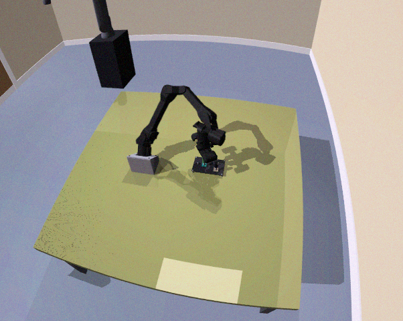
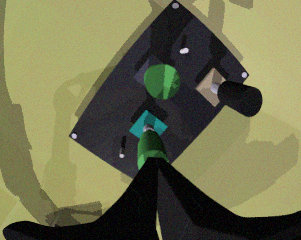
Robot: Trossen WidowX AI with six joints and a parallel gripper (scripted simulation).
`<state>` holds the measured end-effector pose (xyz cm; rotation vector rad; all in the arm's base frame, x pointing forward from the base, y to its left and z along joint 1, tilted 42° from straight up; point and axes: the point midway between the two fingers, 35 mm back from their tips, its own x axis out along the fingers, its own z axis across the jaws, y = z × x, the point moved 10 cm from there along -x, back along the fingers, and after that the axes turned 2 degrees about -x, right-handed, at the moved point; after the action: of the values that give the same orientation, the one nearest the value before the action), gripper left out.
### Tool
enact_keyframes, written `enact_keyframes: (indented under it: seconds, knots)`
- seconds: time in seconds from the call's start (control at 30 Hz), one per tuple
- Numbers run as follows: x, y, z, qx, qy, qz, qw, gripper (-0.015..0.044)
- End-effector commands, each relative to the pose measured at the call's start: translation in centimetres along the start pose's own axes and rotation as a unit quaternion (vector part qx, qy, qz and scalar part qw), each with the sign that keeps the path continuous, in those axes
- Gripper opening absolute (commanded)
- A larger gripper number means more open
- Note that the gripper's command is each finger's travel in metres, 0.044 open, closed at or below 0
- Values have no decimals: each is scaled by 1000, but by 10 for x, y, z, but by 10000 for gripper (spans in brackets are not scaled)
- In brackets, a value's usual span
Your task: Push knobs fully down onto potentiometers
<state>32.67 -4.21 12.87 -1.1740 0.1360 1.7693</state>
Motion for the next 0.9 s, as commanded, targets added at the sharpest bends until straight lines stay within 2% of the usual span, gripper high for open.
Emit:
enact_keyframes:
  seconds: [0.0,0.87]
  knots:
    - [3,0,0,2,-2,-1,1000,0]
    - [9,0,0,2,-2,-1,1000,0]
